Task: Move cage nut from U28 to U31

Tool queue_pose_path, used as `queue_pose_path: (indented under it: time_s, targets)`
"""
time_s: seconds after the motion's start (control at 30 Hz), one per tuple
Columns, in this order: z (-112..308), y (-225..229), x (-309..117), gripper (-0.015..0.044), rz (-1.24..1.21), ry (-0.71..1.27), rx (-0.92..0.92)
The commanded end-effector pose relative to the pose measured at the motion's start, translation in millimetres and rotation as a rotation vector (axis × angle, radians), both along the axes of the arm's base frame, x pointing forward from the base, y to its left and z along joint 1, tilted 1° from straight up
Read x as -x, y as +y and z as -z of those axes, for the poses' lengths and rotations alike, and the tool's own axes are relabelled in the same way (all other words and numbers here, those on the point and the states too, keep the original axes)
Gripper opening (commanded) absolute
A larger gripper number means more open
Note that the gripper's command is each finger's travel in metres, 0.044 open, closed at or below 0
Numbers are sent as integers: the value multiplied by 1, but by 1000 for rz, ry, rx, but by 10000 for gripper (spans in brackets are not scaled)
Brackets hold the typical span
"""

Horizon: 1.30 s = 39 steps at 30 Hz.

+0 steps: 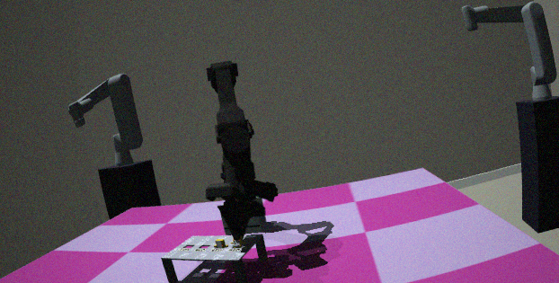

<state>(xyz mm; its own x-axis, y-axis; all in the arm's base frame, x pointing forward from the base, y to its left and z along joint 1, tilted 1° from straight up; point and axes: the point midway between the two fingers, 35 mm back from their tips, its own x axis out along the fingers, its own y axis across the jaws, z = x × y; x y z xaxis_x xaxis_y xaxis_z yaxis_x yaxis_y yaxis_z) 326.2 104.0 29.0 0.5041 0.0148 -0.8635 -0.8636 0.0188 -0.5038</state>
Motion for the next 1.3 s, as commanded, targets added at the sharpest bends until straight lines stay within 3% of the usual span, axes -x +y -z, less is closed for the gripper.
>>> queue_pose_path:
  time_s: [0.0, 1.27]
  targets:
    - [-2, 0, -2, 37, 3, 0, 0]
    - [-3, 0, -5, 37, 2, 33, 0]
